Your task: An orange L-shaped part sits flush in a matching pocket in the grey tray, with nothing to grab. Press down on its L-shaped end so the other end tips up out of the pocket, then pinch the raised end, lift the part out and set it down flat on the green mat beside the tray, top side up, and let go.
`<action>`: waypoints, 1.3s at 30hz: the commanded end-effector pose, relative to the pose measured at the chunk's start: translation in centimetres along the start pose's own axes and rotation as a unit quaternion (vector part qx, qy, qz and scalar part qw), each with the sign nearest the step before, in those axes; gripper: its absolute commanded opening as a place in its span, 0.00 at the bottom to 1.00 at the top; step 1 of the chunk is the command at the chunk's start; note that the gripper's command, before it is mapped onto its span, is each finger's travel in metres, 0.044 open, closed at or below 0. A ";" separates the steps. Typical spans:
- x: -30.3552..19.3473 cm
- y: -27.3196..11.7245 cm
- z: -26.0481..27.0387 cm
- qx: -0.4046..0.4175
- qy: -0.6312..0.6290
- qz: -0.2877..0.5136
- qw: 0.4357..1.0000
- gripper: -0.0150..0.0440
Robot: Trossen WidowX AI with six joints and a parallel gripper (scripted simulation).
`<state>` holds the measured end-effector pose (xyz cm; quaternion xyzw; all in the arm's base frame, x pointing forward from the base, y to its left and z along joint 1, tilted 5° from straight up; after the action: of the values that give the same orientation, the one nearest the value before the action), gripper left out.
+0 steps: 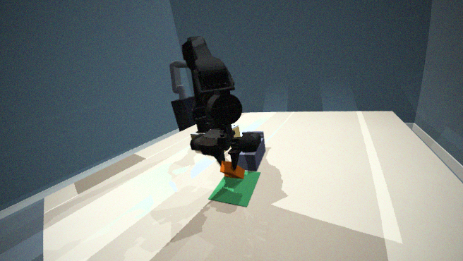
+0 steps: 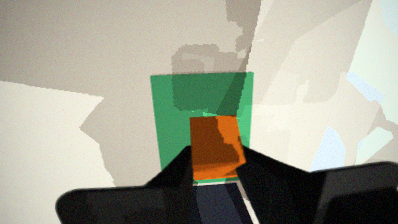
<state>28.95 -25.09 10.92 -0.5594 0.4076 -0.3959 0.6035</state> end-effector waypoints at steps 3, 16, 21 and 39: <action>-0.1 0.3 -0.1 -0.002 0.002 0.001 1.000 0.25; -0.1 0.3 -0.1 -0.002 0.002 0.001 1.000 0.25; -0.1 0.3 0.0 -0.001 0.000 0.002 1.000 0.39; 0.0 -8.4 0.0 -0.002 0.002 0.000 1.000 0.93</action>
<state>28.89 -25.60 18.07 -0.5574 0.4114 -0.3974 0.6018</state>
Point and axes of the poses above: the point midway between the two fingers, 35 mm back from their tips, its own y axis out along the fingers, its own z axis across the jaws, x = y × z, the point moved 10 cm from there along -y, back along the fingers, and after that the axes turned 14 degrees about -y, right-handed, at the moved point
